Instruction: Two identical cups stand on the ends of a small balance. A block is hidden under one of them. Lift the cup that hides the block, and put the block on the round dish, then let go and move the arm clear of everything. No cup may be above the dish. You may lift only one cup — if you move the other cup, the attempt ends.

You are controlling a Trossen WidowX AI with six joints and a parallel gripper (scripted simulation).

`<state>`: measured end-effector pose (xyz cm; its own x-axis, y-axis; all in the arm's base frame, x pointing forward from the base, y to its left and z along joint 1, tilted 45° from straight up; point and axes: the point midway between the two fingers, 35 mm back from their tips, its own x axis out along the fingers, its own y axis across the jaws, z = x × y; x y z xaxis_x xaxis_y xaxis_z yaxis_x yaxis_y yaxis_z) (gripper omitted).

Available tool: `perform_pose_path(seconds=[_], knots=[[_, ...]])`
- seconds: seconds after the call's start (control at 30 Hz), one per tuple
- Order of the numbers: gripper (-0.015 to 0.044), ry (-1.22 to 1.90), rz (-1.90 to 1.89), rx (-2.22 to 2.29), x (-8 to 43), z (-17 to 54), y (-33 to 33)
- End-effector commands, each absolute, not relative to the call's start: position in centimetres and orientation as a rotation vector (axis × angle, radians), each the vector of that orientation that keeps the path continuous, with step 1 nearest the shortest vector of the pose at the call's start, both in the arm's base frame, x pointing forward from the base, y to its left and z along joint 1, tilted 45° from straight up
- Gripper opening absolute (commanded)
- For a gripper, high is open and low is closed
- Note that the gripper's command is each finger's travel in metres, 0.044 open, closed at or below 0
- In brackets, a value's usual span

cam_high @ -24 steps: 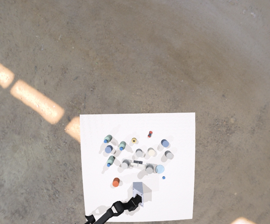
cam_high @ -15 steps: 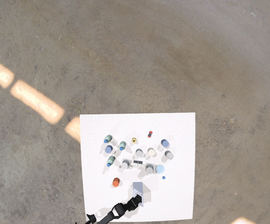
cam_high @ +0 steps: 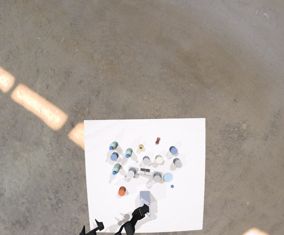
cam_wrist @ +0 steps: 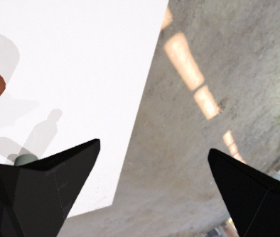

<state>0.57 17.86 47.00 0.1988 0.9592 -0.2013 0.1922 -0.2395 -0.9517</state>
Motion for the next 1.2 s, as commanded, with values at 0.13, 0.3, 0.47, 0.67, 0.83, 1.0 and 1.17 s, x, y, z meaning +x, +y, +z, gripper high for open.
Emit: perform_pose_path(seconds=[0.13,0.3,0.47,0.67,0.83,1.0,1.17], knots=[[0.044,-0.967,1.136,-1.662,1.7,44.7,19.3],[0.044,-0.859,1.143,-1.684,2.8,43.1,20.1],[0.044,-0.743,1.15,-1.696,4.2,41.4,20.7],[0.044,-0.596,1.157,-1.698,6.0,39.3,21.3],[0.044,-0.469,1.161,-1.687,7.7,37.5,21.5],[0.044,-0.341,1.159,-1.669,9.5,35.7,21.4],[0.044,-0.211,1.155,-1.64,11.4,33.8,21.0]])
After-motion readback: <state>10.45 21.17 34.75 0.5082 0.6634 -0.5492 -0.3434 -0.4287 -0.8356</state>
